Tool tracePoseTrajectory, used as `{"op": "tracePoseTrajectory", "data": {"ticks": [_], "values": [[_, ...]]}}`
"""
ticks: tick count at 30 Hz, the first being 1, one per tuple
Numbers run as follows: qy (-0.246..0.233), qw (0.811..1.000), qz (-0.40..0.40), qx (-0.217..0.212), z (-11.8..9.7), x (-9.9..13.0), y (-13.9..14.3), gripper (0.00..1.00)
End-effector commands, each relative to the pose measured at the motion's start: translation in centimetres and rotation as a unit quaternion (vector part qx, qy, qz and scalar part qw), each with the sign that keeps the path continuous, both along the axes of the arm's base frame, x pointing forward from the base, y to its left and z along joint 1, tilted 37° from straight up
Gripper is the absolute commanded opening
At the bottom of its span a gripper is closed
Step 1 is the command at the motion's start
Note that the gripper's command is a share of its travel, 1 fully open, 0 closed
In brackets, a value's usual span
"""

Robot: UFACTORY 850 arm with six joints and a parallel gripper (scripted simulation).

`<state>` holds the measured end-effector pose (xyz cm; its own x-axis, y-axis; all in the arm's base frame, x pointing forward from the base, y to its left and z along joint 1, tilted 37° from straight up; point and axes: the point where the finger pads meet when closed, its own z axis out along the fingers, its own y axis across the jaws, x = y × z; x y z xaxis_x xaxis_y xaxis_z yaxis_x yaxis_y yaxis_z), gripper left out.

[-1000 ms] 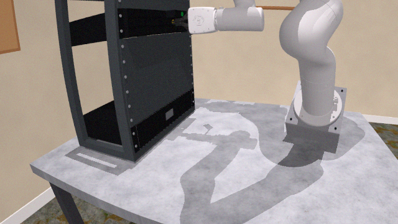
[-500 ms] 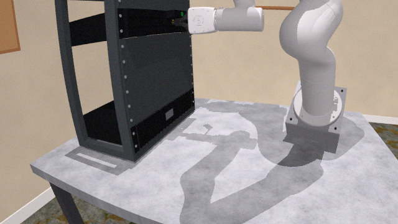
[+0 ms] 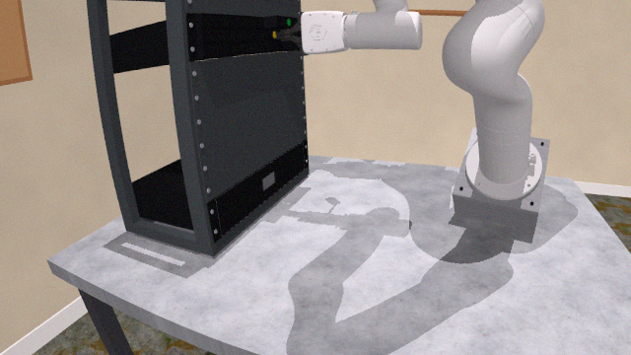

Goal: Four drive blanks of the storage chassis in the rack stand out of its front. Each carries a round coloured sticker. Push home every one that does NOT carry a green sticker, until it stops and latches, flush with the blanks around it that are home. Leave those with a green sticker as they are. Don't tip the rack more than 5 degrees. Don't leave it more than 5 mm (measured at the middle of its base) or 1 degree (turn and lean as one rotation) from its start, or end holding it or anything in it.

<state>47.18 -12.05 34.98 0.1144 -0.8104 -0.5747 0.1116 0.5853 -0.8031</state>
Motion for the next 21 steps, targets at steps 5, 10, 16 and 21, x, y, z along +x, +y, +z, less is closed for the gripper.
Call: {"op": "tracePoseTrajectory", "data": {"ticks": [5,10,16,21], "values": [[-0.002,1.0,-0.001,0.0,-0.6,-4.2,-0.2,0.0],[-0.002,1.0,-0.001,0.0,-1.0,-6.7,-0.3,0.0],[-0.002,1.0,-0.001,0.0,-1.2,-8.2,-0.3,0.0],[-0.002,1.0,-0.001,0.0,-1.3,-8.4,-0.3,0.0]]}}
